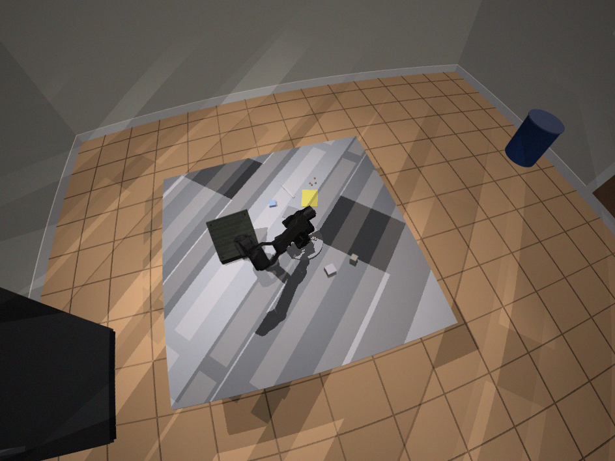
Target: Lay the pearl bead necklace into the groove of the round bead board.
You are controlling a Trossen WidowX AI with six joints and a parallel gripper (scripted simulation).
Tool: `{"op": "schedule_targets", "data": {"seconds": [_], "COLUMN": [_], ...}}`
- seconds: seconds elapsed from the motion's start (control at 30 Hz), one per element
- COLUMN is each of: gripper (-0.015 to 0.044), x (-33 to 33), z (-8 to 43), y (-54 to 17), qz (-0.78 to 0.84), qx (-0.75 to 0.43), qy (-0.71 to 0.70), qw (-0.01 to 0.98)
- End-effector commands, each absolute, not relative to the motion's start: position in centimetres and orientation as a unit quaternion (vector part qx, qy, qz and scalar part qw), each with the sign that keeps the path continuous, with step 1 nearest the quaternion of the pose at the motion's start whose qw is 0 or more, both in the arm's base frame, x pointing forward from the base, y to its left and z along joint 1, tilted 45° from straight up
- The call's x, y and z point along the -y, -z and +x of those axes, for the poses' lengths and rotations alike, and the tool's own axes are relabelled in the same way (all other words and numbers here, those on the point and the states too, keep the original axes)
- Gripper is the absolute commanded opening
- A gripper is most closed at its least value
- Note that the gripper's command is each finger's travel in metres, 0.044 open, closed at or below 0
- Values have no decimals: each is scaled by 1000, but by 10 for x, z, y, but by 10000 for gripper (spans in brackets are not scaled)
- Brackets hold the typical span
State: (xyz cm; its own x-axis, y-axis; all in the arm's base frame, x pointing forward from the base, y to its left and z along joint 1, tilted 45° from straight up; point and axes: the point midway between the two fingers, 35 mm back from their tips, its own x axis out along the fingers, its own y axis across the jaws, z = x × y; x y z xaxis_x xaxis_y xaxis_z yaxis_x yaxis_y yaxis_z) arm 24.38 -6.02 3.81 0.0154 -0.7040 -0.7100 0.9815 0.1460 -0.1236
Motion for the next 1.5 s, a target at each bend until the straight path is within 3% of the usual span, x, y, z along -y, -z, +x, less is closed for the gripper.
{"op": "schedule_targets", "data": {"seconds": [0.0,0.27,1.47], "gripper": [120,120,120], "x": [55,45,65], "z": [272,324,326], "y": [-45,-55,-36], "qz": [85,-166,-170], "qx": [-435,-599,-601], "qy": [551,364,360], "qw": [707,693,693]}}
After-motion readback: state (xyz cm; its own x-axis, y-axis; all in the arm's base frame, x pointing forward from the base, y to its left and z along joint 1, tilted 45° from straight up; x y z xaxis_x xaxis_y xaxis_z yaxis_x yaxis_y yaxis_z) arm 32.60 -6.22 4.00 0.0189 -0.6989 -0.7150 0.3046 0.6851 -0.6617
